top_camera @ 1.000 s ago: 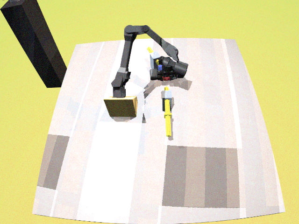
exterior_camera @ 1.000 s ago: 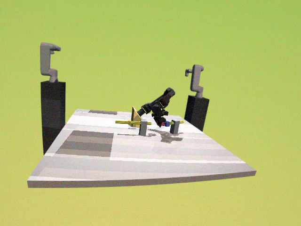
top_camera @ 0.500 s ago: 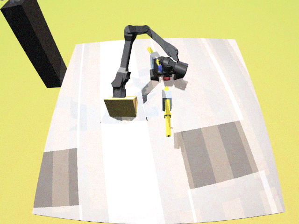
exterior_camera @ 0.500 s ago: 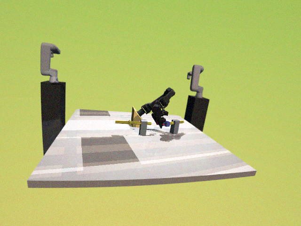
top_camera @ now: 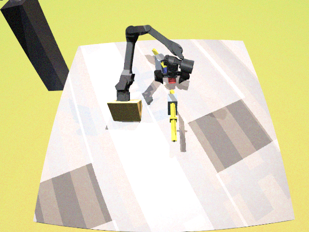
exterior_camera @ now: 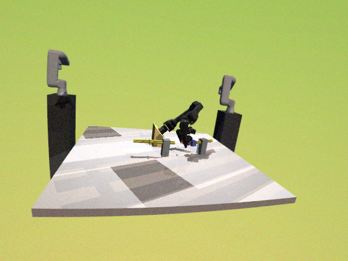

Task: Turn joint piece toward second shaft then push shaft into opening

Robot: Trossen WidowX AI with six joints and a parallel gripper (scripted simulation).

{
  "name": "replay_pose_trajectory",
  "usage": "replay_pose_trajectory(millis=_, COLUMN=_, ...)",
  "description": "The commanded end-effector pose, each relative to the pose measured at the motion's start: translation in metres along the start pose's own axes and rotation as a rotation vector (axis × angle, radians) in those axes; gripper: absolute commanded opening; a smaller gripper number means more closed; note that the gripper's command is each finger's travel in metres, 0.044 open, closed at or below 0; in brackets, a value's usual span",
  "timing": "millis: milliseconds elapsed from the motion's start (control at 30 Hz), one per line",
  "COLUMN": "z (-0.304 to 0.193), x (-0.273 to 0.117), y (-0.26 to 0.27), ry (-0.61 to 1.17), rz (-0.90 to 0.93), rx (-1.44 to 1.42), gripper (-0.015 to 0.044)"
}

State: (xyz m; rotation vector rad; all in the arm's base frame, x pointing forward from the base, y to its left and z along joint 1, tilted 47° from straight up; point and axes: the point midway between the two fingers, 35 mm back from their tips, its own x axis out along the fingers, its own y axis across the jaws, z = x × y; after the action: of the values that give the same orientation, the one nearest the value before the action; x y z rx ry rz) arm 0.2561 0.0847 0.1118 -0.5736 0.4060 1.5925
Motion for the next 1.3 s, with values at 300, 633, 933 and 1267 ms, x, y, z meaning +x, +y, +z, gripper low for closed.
replay_pose_trajectory(millis=300, z=0.008, x=-0.025, y=-0.003, ry=0.34, rz=-0.042, rx=-0.003, gripper=0.044)
replay_pose_trajectory(millis=633, z=0.008, x=-0.025, y=-0.003, ry=0.34, rz=-0.042, rx=-0.003, gripper=0.044)
replay_pose_trajectory(millis=933, z=0.011, x=-0.069, y=-0.006, ry=0.326, rz=-0.14, rx=0.232, gripper=0.044)
replay_pose_trajectory(millis=1267, z=0.018, x=-0.127, y=0.0, ry=0.297, rz=-0.278, rx=0.546, gripper=0.044)
